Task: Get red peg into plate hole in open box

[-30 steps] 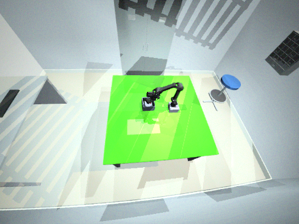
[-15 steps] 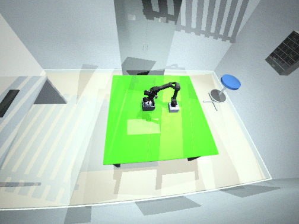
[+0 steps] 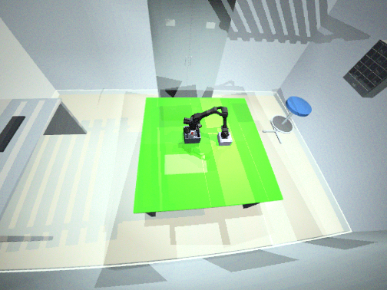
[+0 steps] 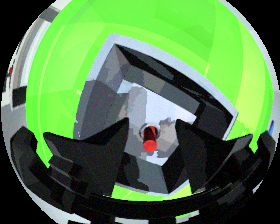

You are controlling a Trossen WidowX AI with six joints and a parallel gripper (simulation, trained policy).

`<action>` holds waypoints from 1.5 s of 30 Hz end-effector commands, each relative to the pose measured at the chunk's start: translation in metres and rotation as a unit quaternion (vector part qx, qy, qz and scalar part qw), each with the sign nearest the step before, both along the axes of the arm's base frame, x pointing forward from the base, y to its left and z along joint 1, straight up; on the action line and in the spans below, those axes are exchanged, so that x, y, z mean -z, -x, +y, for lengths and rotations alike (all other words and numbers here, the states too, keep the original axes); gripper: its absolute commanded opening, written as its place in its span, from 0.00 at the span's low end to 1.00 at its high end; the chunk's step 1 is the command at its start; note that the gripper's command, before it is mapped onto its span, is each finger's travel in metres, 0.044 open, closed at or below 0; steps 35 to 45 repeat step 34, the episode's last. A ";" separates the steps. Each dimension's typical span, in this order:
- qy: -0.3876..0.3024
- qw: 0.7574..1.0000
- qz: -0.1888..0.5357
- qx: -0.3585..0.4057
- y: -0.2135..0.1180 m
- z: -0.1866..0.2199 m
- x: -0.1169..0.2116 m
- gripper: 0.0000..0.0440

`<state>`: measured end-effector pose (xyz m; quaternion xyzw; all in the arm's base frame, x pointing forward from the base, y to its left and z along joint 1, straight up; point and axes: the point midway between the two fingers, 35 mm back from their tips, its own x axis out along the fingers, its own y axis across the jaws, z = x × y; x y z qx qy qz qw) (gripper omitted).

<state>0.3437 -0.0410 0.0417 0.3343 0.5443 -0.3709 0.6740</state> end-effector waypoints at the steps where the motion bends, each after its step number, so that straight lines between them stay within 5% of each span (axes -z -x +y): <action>1: 0.002 1.000 -0.007 -0.004 -0.012 -0.006 -0.001 0.70; 8: 0.011 1.000 -0.022 -0.009 -0.033 -0.020 -0.006 1.00; 24: 0.042 0.995 -0.086 0.011 -0.069 -0.058 -0.026 1.00; 45: 0.042 0.995 -0.086 0.011 -0.069 -0.058 -0.026 1.00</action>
